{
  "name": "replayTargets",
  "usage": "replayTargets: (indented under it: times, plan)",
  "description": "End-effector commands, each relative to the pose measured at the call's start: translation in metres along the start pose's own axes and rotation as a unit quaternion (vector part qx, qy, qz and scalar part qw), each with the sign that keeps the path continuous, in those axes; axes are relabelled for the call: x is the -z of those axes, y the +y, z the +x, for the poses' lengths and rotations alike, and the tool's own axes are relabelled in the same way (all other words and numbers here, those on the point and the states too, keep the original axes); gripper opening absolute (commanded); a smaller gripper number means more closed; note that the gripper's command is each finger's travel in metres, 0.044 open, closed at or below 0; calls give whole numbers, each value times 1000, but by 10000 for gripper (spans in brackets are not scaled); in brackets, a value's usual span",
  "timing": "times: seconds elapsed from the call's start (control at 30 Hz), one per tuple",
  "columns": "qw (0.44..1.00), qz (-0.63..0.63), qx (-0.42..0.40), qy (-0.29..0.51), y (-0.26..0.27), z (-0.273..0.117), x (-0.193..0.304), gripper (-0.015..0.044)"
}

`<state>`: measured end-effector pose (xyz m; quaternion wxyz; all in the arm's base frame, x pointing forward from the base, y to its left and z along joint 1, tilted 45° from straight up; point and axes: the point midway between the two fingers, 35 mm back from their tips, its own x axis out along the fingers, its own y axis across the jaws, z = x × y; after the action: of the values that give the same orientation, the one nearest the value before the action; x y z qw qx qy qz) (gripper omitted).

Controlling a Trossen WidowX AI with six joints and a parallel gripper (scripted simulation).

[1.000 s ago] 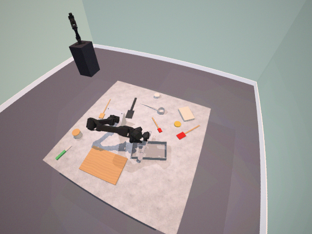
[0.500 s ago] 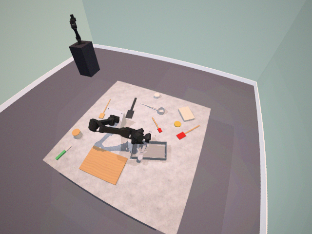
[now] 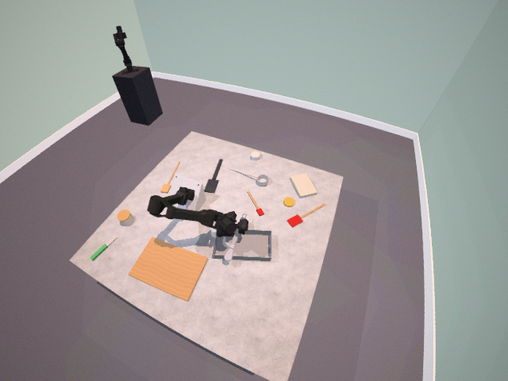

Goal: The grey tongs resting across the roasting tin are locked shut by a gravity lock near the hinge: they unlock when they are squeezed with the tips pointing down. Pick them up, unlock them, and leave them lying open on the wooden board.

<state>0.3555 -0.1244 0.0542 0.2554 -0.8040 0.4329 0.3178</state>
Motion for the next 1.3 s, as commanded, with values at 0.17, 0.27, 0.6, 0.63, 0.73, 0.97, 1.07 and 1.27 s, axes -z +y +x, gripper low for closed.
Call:
replayTargets:
  times: [0.17,0.27,0.6,0.63,0.73,0.97,1.07,1.27]
  plan:
    - [1000,-3,2,0,1,15,-1,260]
    - [1000,-3,2,0,1,16,-1,260]
    - [1000,-5,4,5,0,13,2,213]
    - [1000,-5,4,5,0,13,2,207]
    - [1000,-5,4,5,0,13,2,187]
    - [1000,-5,4,5,0,13,2,140]
    - [1000,-5,4,5,0,13,2,120]
    - [1000,-5,4,5,0,13,2,80]
